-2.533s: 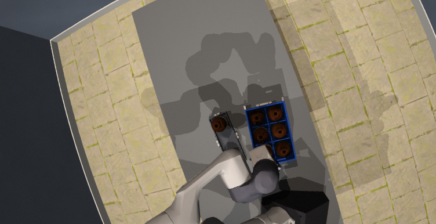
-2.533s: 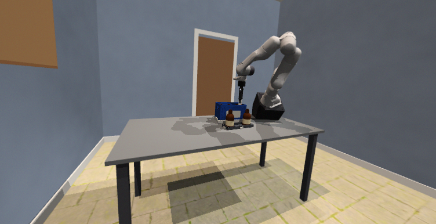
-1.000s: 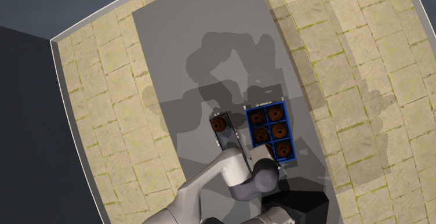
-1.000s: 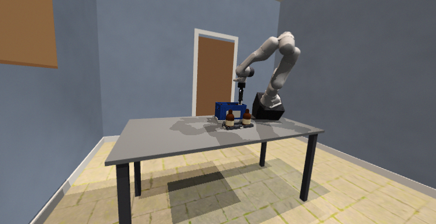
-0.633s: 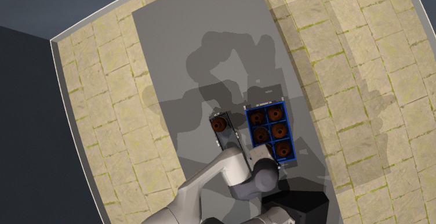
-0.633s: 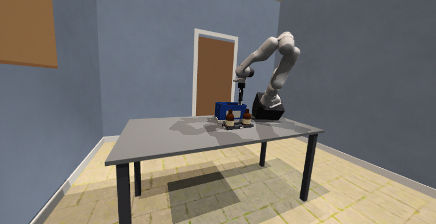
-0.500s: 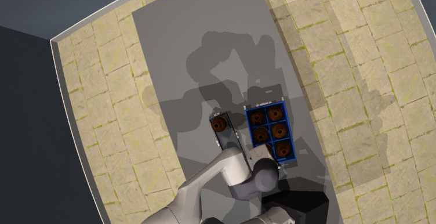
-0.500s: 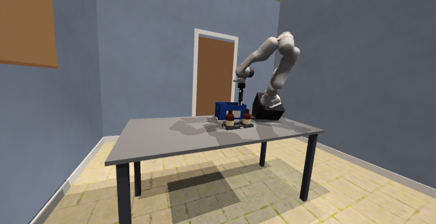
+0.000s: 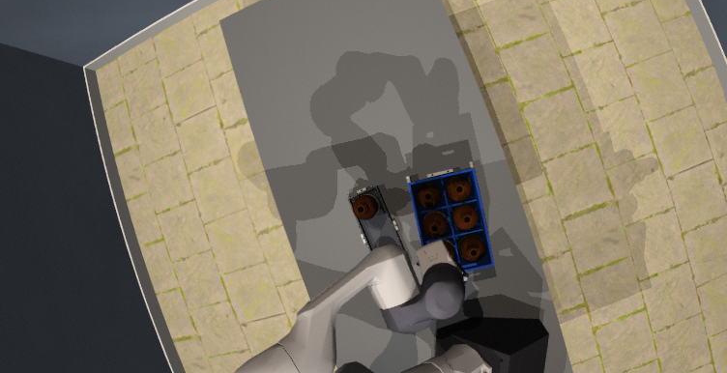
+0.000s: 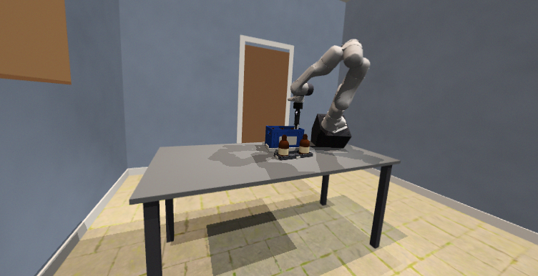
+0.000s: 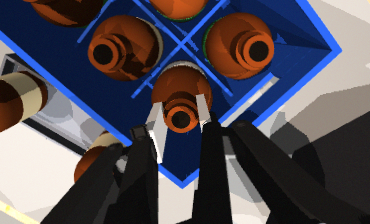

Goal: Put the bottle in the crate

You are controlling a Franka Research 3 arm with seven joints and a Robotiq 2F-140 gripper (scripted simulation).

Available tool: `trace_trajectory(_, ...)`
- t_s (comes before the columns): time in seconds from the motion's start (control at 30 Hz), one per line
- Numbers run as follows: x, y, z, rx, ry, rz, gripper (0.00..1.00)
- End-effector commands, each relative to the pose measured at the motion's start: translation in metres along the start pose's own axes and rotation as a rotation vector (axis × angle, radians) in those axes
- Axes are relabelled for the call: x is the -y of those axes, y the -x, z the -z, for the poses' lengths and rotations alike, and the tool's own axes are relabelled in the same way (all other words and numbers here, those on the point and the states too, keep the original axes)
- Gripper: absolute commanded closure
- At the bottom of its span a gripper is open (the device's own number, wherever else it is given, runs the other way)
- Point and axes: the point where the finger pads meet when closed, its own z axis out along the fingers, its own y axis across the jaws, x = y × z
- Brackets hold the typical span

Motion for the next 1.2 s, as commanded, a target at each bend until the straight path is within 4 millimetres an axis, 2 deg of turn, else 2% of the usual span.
trace_trajectory(0.0, -0.0008, -0.0005, -0.0003, -0.003, 0.002, 0.003, 1.00)
trace_trajectory(1.1, -0.0008, -0.0005, -0.0003, -0.003, 0.002, 0.003, 1.00)
trace_trajectory(1.13, -0.0008, -0.0005, -0.0003, -0.003, 0.002, 0.003, 0.62)
trace_trajectory(1.17, -0.0008, -0.0005, -0.0003, -0.003, 0.002, 0.003, 0.62)
